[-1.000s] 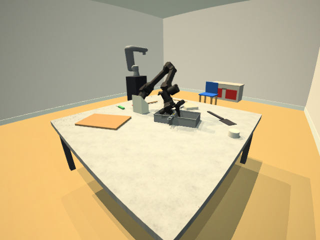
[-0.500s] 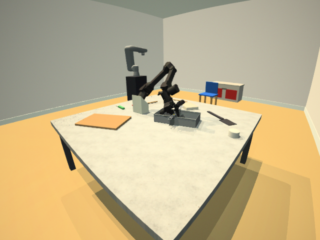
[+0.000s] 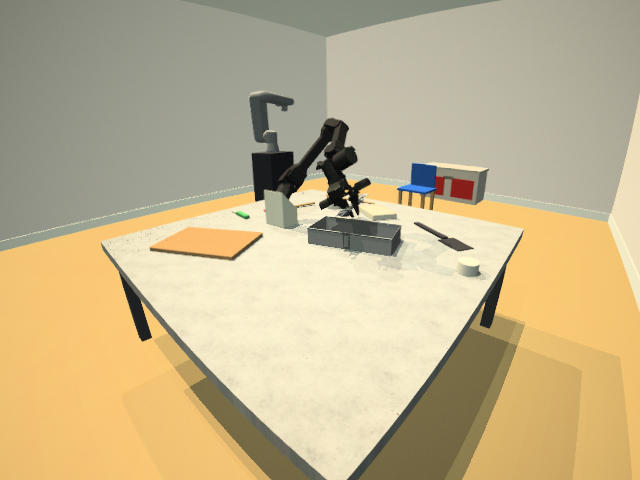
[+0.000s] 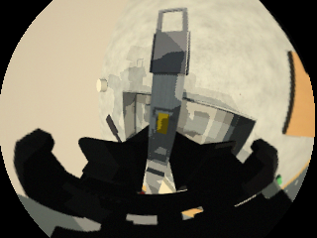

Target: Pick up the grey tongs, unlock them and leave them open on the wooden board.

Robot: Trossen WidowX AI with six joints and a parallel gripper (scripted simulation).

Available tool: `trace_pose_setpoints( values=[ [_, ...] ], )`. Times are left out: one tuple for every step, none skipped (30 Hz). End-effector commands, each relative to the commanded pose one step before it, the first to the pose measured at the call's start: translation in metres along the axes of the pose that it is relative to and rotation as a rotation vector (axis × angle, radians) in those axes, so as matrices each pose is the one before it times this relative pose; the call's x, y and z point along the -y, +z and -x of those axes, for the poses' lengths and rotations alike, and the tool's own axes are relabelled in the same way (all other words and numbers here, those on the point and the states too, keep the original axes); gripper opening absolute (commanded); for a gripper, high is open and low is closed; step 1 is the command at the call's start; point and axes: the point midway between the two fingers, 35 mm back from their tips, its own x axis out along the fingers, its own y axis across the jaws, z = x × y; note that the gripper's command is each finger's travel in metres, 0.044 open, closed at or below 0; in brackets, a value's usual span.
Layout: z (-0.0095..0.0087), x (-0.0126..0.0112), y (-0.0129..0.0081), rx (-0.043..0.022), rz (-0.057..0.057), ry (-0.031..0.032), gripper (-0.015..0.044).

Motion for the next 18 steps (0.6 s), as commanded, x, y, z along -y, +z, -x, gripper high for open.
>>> trace_pose_setpoints(
  values=[
    [0.00418, -0.00246, -0.00198, -0.00804, 0.0009, -0.0013, -0.015],
    [0.0, 0.0, 0.0, 0.0, 0.0, 0.0, -0.015],
    [0.0, 0.0, 0.0, 0.0, 0.0, 0.0, -0.015],
    [0.0, 0.0, 0.0, 0.0, 0.0, 0.0, -0.015],
    [0.0, 0.0, 0.0, 0.0, 0.0, 0.0, -0.015],
    [0.0, 0.0, 0.0, 0.0, 0.0, 0.0, -0.015],
    [-0.0001, 0.00001, 0.00019, 0.0006, -0.0002, -0.00208, -0.015],
    [-0.0002, 0.00003, 0.00038, 0.0012, -0.0004, -0.00421, -0.015],
    [-0.00029, 0.00004, 0.00055, 0.00173, -0.0006, -0.00619, -0.015],
    [-0.00038, 0.00006, 0.0007, 0.00221, -0.0008, -0.00823, -0.015],
    [-0.00045, 0.00009, 0.00084, 0.00265, -0.0009, -0.01033, -0.015],
    [-0.0005, 0.00013, 0.00093, 0.00297, -0.001, -0.01225, -0.015],
    [-0.0005, 0.00016, 0.00094, 0.00299, -0.001, -0.01323, -0.015],
    [-0.00048, 0.00019, 0.00089, 0.00283, -0.0009, -0.01352, -0.015],
    [-0.00044, 0.00021, 0.00083, 0.00265, -0.0008, -0.01368, -0.015],
    [-0.00041, 0.00023, 0.00077, 0.00245, -0.0007, -0.01383, -0.015],
    [-0.00037, 0.00026, 0.0007, 0.00226, -0.0006, -0.01398, -0.015],
    [-0.00034, 0.00028, 0.00064, 0.00206, -0.0005, -0.01412, -0.015]
  ],
)
